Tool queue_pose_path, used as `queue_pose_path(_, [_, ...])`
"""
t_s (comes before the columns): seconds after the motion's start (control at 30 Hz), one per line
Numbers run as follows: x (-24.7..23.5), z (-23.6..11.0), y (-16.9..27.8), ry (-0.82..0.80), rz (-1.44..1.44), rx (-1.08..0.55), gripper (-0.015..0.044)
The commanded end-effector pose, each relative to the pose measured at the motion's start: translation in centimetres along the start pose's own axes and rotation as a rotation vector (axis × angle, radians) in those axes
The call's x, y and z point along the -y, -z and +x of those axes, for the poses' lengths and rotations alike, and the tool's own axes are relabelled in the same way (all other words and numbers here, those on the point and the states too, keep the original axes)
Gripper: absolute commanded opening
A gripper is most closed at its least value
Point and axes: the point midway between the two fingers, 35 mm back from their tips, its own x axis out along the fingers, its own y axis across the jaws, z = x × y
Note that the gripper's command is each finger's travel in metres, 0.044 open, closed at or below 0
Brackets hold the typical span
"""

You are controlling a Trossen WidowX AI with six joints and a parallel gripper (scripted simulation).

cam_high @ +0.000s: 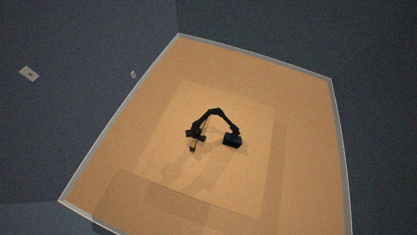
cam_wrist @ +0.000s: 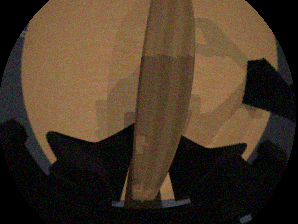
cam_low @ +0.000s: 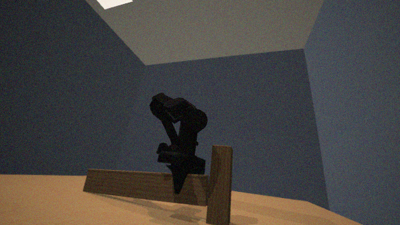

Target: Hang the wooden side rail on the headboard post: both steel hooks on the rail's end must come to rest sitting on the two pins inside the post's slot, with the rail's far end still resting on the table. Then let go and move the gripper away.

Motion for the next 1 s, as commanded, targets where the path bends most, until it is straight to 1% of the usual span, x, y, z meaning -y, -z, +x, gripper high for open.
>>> queue_pose_path(0.0, [-0.09,-0.38,0.36,-0.008,-0.001,-0.006,0.0])
queue_pose_path(0.97, [-0.02,-0.35,0.67,-0.008,-0.001,-0.006,0.0])
